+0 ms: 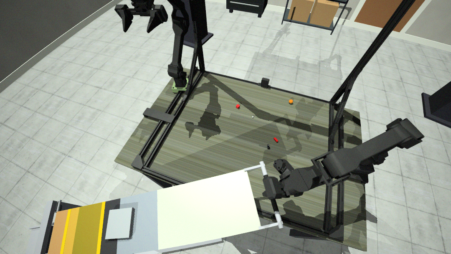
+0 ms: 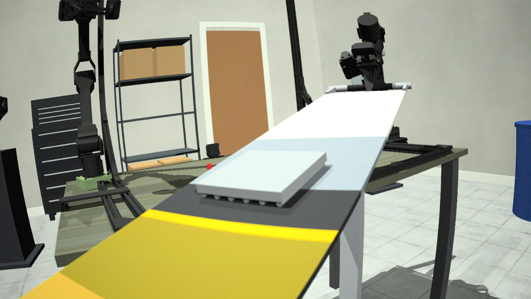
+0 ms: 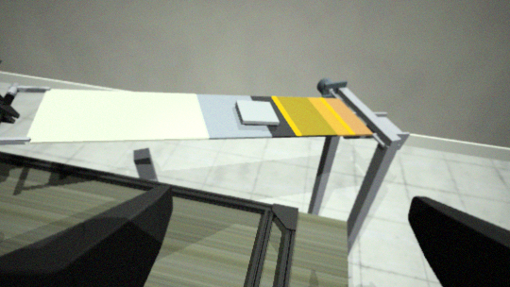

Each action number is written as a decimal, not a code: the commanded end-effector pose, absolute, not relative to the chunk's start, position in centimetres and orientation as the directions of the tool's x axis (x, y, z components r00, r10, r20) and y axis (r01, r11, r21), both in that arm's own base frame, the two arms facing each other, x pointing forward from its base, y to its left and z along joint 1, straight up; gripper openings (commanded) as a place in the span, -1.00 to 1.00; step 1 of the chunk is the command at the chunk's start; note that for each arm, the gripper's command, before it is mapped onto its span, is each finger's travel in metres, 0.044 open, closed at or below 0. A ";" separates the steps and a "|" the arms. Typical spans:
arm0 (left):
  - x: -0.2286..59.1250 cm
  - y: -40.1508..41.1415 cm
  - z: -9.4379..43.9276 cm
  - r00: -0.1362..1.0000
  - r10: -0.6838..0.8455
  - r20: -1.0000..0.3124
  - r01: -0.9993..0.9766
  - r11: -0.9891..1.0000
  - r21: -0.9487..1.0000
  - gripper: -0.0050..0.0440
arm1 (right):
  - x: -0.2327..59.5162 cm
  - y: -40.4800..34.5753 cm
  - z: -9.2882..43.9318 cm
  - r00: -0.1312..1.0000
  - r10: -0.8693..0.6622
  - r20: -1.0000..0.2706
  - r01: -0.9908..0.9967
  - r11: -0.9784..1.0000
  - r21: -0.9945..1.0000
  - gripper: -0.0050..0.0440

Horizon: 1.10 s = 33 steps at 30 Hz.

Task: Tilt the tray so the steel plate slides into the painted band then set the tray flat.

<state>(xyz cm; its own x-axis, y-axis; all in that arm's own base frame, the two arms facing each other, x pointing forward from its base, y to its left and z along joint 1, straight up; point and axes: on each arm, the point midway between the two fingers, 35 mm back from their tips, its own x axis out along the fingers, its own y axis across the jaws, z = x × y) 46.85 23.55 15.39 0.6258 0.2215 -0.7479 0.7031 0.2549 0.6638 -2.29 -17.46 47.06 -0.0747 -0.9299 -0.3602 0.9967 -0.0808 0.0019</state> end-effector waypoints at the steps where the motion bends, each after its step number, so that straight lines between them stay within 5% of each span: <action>1: 48.0 24.0 18.7 0.689 0.248 -0.682 0.641 0.231 0.732 -0.80 | -2.3 -17.4 47.1 -0.073 -0.930 -0.361 0.997 -0.078 0.000 1.00; 33: 48.5 24.2 20.8 0.724 0.261 -0.639 0.601 0.216 0.769 -0.80 | -2.3 -17.4 47.1 -0.073 -0.930 -0.361 0.997 -0.078 0.000 1.00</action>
<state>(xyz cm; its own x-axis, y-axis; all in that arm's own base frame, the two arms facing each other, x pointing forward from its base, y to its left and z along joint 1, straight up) 47.29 23.71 17.86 0.6643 0.2355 -0.7094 0.6669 0.2419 0.7048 -2.29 -17.46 47.06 -0.0746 -0.9299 -0.3602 0.9967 -0.0807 0.0019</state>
